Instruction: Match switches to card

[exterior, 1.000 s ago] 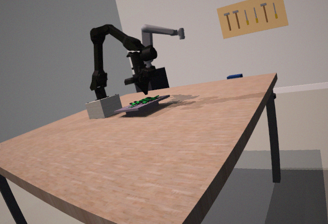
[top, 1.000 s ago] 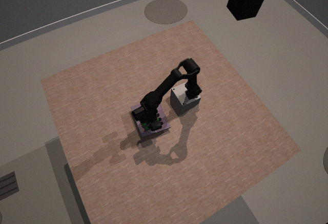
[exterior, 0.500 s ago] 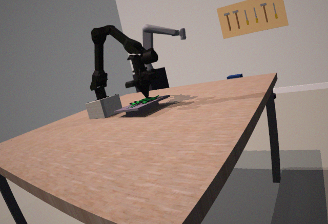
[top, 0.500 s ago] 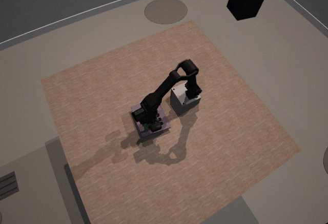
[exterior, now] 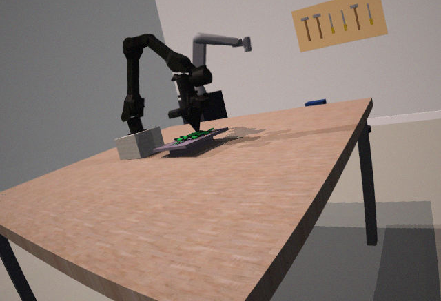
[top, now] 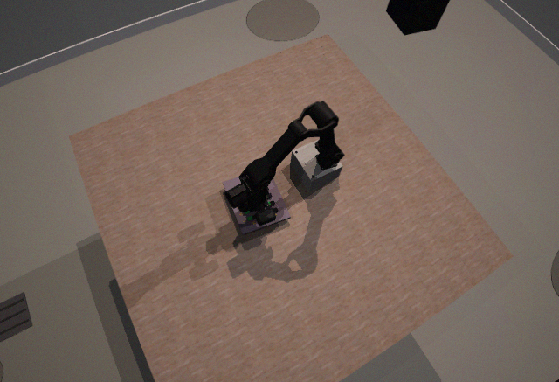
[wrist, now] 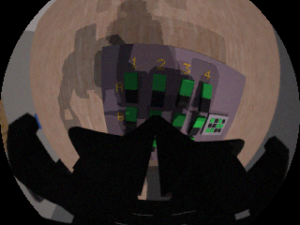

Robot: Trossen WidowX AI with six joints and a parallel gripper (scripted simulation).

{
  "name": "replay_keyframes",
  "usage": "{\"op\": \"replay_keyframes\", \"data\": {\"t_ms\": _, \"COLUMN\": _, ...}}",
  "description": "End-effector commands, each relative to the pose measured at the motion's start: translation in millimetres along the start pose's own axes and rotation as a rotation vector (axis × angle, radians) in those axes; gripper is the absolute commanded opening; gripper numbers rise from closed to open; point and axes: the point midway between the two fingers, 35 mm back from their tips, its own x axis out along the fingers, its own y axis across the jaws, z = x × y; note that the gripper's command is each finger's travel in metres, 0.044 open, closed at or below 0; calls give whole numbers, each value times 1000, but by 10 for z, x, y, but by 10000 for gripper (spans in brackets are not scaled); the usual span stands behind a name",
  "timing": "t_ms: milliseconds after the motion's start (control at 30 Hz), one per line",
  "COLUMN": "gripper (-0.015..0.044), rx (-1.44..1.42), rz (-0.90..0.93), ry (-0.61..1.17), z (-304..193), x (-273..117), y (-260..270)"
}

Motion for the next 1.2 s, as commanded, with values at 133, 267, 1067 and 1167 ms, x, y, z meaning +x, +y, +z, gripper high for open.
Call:
{"op": "replay_keyframes", "data": {"t_ms": 133, "gripper": 0, "rx": 3, "rz": 5, "ry": 1, "z": -5, "x": 6, "y": 7}}
{"op": "replay_keyframes", "data": {"t_ms": 267, "gripper": 0, "rx": 3, "rz": 5, "ry": 1, "z": -5, "x": 6, "y": 7}}
{"op": "replay_keyframes", "data": {"t_ms": 1067, "gripper": 0, "rx": 3, "rz": 5, "ry": 1, "z": -5, "x": 38, "y": 7}}
{"op": "replay_keyframes", "data": {"t_ms": 1167, "gripper": 0, "rx": 3, "rz": 5, "ry": 1, "z": -4, "x": 42, "y": 7}}
